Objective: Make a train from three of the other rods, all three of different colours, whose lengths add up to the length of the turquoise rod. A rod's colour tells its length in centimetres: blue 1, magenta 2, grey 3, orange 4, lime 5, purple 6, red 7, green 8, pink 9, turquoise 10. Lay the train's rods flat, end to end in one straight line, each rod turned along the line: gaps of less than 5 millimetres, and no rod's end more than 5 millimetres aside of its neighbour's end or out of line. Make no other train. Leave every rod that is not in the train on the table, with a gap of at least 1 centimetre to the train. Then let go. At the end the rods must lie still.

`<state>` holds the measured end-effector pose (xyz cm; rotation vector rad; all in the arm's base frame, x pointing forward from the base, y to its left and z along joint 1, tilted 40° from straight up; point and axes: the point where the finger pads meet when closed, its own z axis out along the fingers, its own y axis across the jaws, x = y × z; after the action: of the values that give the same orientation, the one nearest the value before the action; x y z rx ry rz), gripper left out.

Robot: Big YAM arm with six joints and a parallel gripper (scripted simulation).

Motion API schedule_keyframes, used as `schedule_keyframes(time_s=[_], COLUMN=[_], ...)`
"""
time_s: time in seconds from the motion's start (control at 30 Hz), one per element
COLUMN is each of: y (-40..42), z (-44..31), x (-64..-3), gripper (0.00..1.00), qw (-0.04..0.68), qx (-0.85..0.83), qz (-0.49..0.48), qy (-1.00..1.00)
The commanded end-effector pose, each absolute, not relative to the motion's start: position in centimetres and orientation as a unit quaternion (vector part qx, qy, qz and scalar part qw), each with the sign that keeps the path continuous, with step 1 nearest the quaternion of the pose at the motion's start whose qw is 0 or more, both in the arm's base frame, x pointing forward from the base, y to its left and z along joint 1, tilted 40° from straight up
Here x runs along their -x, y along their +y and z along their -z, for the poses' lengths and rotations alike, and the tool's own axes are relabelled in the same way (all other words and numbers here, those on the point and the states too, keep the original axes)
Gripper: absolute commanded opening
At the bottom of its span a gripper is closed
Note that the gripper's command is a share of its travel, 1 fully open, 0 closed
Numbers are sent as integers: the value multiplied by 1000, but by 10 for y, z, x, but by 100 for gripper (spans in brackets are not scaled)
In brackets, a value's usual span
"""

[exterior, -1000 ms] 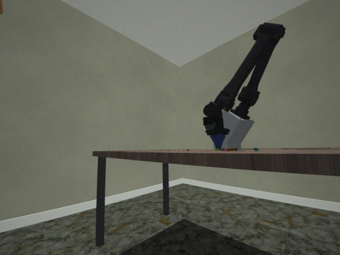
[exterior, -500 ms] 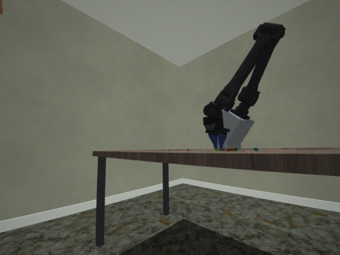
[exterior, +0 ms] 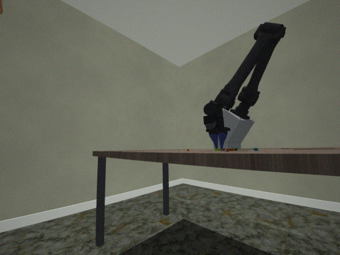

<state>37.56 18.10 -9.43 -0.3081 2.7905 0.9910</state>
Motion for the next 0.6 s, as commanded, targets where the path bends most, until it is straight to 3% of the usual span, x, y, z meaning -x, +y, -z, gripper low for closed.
schedule_keyframes(time_s=[0.0,0.57], y=[166,122], z=[81,23], x=[-380,-381], gripper=[23,23], qw=[93,102], qx=[100,103], qz=[-331,-330], qy=[934,933])
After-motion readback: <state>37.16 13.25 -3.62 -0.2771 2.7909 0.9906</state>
